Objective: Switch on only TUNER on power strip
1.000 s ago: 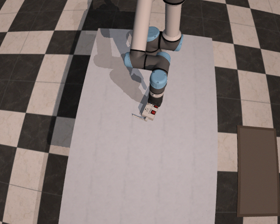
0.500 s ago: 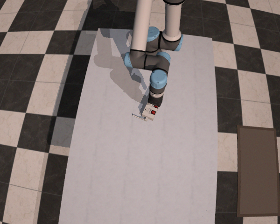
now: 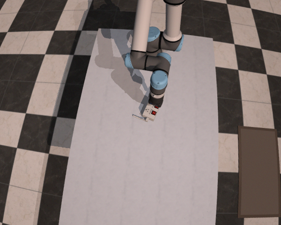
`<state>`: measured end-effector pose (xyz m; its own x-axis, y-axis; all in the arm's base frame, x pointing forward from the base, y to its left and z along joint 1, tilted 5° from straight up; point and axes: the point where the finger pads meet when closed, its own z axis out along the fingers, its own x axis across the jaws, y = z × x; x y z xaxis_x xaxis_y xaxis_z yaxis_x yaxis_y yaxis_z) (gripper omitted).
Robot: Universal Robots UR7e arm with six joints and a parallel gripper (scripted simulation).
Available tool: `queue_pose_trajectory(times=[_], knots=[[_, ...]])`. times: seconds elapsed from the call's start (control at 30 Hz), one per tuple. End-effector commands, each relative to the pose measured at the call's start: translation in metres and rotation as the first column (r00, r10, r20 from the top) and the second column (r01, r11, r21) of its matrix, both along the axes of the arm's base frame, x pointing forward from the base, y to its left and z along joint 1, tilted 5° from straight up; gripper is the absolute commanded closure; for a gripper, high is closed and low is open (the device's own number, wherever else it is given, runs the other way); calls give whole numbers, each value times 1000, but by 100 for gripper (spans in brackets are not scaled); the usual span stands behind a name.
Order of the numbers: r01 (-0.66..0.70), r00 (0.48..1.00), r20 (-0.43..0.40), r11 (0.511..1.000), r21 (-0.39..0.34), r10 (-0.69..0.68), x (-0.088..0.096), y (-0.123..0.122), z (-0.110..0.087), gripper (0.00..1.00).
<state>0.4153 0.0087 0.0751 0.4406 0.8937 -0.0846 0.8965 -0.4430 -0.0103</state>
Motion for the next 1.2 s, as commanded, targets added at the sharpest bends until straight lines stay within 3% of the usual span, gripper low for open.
queue_pose_trajectory(times=[0.0,1.17], knots=[[1,1000,-3,1000,0,-1,-1,-1,-7,100],[1,1000,-3,1000,0,-1,-3,-4,-39,100]])
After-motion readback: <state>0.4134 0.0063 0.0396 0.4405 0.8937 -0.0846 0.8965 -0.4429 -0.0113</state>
